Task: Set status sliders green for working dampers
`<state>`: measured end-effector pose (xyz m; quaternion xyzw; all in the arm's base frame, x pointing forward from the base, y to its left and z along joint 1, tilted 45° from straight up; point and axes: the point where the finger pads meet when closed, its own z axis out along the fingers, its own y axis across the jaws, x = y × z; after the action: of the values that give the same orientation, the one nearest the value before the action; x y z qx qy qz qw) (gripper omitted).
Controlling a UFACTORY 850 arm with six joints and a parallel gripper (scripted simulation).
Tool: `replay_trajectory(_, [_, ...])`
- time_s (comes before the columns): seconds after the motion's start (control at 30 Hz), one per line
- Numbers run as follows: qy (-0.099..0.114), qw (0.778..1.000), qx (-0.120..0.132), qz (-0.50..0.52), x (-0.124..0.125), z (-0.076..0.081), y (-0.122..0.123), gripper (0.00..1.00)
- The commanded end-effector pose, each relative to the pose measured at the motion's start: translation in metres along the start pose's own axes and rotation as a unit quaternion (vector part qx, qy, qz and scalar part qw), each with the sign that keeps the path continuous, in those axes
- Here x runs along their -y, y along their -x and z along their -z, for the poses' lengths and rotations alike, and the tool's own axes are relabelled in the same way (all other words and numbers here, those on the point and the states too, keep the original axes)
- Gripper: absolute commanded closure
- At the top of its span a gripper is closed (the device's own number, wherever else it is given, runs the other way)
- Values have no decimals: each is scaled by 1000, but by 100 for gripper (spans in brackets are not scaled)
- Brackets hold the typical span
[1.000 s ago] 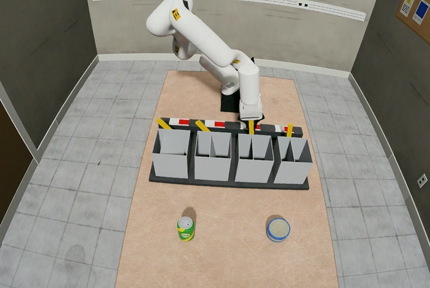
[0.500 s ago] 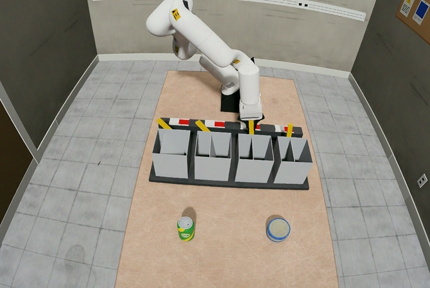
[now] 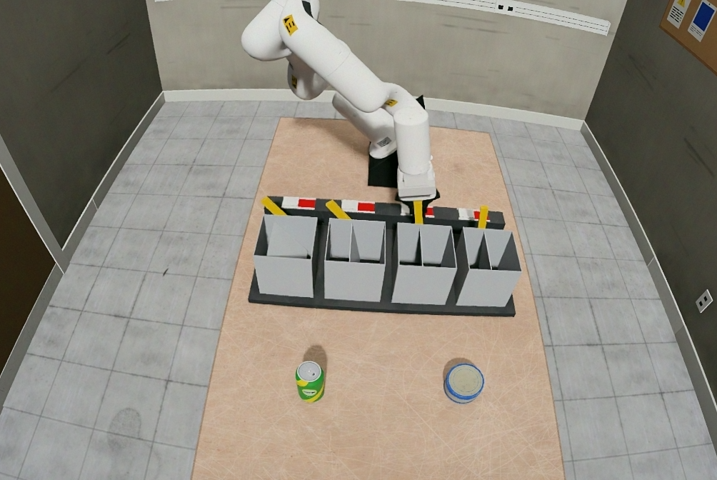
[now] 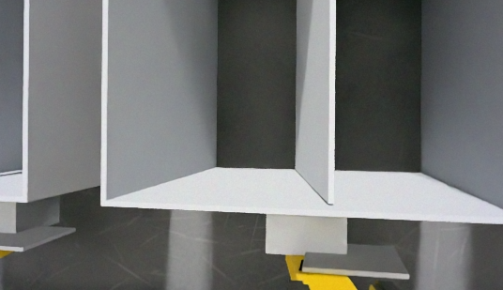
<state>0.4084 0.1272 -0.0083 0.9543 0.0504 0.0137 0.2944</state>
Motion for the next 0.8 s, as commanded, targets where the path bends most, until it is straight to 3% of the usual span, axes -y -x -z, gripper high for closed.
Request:
replay_trajectory(0.0, [-4, 1000, -1, 0, 0, 1, -1, 81])
replay_trajectory(0.53, [-46, 999, -1, 0, -9, 0, -1, 81])
replay_trajectory(0.77, [-76, 997, -1, 0, -15, -1, -1, 81])
